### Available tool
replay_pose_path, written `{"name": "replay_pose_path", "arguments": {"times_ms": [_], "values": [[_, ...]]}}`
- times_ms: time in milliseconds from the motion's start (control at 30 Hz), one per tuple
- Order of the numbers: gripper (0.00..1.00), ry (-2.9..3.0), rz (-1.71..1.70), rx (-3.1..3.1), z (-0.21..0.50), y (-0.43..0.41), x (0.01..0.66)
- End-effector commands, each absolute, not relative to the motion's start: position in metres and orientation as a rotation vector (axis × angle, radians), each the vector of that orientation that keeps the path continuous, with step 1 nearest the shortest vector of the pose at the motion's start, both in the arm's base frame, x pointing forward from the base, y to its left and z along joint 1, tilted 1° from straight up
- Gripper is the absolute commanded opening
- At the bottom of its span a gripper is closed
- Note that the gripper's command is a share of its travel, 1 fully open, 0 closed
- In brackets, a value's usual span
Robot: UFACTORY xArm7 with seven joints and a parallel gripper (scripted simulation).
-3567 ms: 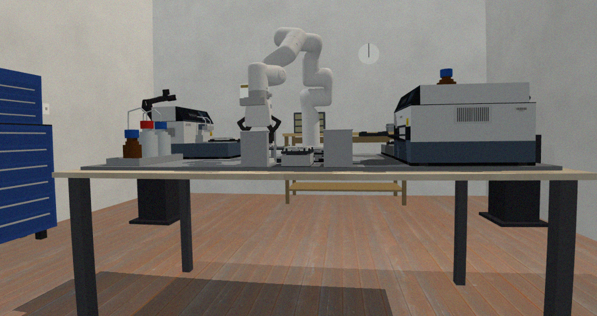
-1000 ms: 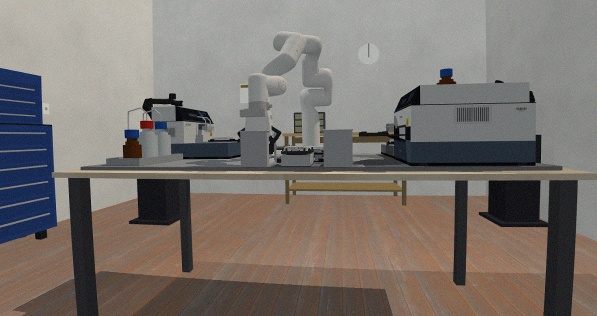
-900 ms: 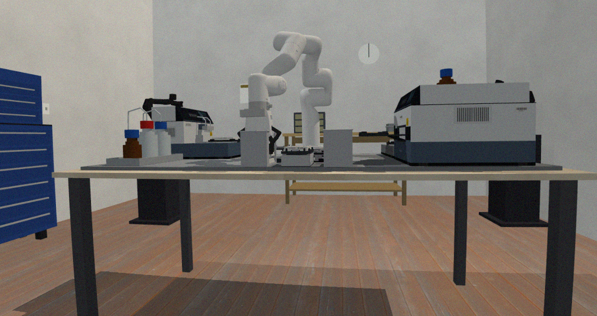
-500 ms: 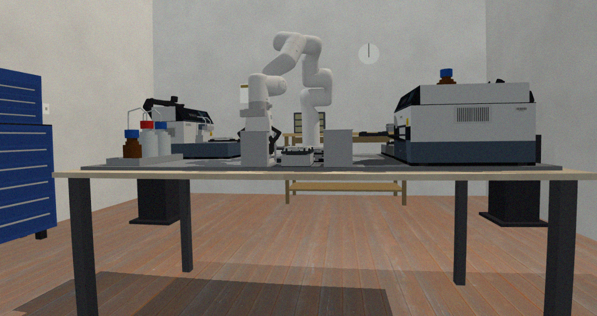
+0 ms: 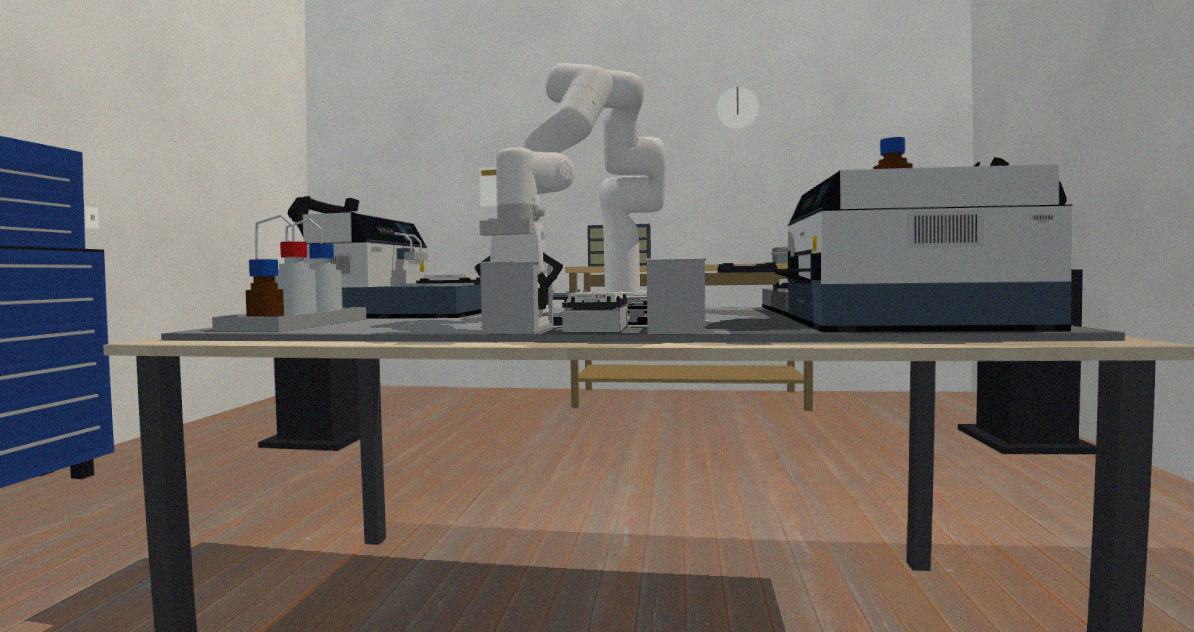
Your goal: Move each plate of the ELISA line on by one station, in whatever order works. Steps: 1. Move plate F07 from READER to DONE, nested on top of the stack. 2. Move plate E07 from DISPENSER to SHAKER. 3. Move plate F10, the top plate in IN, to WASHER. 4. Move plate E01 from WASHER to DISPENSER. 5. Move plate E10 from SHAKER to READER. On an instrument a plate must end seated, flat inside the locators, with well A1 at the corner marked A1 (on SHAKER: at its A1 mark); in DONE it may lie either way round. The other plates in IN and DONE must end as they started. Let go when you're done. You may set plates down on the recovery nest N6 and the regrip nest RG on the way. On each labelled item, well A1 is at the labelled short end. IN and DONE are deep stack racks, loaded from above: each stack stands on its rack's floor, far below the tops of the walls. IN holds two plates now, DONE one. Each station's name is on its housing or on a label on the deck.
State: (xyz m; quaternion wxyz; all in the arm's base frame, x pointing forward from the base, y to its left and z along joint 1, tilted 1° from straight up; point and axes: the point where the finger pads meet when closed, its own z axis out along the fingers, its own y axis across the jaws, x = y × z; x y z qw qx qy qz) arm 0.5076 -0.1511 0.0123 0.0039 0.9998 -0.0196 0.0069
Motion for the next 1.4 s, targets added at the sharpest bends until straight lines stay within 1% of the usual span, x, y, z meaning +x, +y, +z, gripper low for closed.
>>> {"name": "replay_pose_path", "arguments": {"times_ms": [0,1300,1333,1367], "values": [[0.00,-0.062,0.032,3.131,0.0142,-0.1520,0.5098],[0.00,-0.062,0.032,3.131,0.0052,-0.1521,0.5100],[1.00,-0.062,0.032,3.131,0.0053,-0.1521,0.5100],[1.00,-0.062,0.032,3.131,0.0053,-0.1521,0.5100]]}}
